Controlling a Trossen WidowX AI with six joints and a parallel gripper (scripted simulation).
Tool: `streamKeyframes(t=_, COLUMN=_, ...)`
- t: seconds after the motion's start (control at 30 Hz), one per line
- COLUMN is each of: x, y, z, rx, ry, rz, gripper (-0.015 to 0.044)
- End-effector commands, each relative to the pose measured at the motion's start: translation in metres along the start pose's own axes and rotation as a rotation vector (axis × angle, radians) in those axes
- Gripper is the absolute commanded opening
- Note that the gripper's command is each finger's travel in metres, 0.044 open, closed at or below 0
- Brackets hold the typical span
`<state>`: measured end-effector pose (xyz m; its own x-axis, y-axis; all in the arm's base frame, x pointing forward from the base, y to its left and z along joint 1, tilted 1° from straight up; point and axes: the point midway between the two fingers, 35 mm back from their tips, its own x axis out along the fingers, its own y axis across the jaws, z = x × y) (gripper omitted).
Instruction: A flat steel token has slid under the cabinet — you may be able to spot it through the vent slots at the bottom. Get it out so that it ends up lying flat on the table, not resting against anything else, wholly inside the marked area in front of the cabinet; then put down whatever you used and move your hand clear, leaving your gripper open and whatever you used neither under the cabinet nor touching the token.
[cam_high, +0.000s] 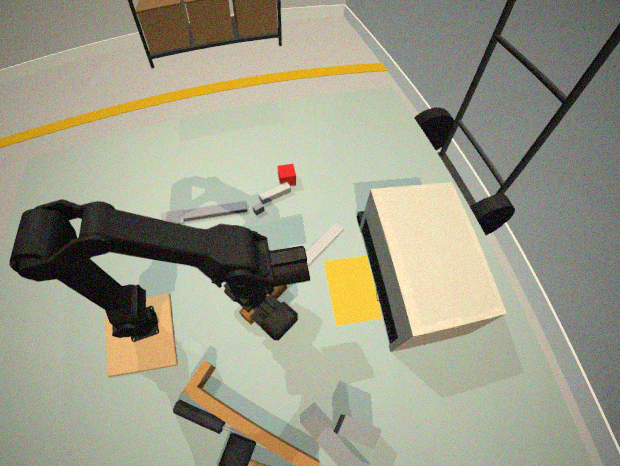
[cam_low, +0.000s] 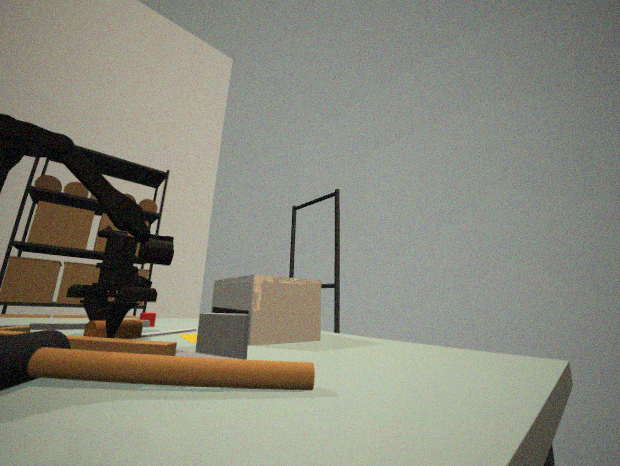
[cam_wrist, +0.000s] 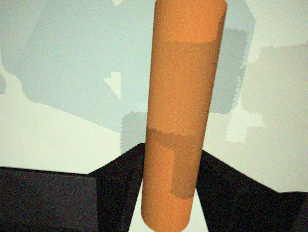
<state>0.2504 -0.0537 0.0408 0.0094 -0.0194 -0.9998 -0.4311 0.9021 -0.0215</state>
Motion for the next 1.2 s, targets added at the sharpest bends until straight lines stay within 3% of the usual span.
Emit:
streamKeyframes(t=0.0, x=-0.001, y=-0.004, z=-0.003, rx=-0.003, ry=-0.003, rz=-0.003, gripper=0.0)
streamKeyframes(t=1.17, x=-0.001, y=-0.03, z=-0.026, rx=-0.003, ry=-0.001, rz=-0.006, gripper=0.0)
